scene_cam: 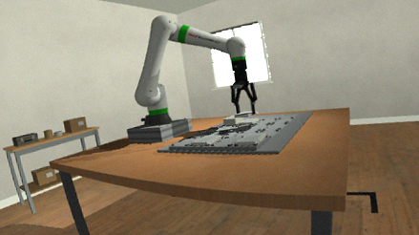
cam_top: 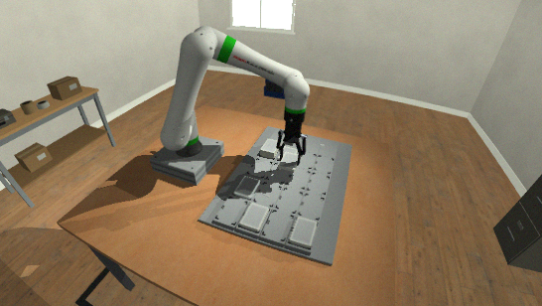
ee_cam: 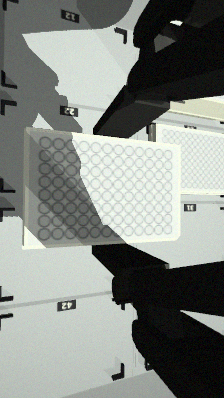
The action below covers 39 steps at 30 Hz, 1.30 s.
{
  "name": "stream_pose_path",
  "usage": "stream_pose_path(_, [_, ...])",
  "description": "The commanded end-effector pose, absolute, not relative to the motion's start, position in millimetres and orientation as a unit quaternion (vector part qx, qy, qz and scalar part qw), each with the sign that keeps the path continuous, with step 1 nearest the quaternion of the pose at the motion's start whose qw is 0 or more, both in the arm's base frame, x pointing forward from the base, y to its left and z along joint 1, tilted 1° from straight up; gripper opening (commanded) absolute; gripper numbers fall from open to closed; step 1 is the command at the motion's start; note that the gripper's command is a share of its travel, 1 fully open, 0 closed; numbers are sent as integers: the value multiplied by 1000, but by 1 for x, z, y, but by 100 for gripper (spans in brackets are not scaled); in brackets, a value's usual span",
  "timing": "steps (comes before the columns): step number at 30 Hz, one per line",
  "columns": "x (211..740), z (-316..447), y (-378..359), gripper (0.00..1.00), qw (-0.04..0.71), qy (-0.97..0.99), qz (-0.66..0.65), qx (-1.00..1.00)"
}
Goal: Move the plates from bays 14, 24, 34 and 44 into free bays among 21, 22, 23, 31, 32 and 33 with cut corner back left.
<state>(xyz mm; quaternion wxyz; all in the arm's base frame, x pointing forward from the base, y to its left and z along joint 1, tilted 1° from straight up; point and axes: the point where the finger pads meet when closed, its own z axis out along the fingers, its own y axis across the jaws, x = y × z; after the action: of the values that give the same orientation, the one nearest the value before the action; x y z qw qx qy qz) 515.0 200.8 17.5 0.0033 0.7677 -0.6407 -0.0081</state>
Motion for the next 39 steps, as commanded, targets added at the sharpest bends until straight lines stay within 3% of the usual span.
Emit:
stream_pose_path(1, [518, 19, 209, 10, 3, -641, -8, 768])
stream_pose_path(39, [538, 19, 298, 10, 2, -641, -8, 768])
